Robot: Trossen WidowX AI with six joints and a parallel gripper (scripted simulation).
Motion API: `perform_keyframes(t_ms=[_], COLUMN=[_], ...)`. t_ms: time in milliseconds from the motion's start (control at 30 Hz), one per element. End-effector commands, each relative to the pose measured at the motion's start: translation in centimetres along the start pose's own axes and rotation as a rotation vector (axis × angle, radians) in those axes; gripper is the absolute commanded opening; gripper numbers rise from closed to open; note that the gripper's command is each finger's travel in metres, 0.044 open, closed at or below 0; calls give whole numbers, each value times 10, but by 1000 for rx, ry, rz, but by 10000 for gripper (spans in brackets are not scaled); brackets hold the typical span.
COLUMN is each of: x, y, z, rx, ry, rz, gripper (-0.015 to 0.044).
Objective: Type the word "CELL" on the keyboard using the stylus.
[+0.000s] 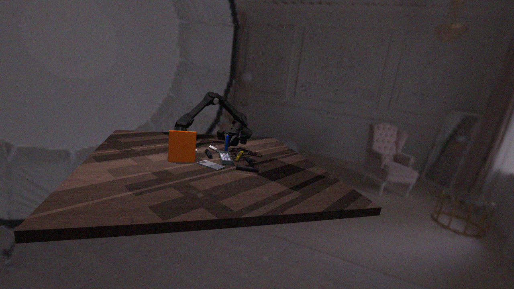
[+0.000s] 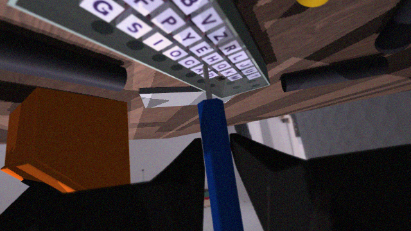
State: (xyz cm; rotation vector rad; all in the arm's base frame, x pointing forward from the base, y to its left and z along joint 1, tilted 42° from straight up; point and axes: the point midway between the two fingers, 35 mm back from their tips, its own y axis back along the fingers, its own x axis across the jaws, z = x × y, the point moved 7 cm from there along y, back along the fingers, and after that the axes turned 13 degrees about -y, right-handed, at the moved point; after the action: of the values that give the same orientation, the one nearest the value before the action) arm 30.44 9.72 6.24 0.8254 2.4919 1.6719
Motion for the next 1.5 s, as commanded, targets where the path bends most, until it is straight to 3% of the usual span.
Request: perform_keyframes(t_ms=[0,1467], x=[0,3], y=[-1,-8], z=[3,14], rx=[-2,-2], ry=[-5,-4], rz=[2,2], gripper=[81,81])
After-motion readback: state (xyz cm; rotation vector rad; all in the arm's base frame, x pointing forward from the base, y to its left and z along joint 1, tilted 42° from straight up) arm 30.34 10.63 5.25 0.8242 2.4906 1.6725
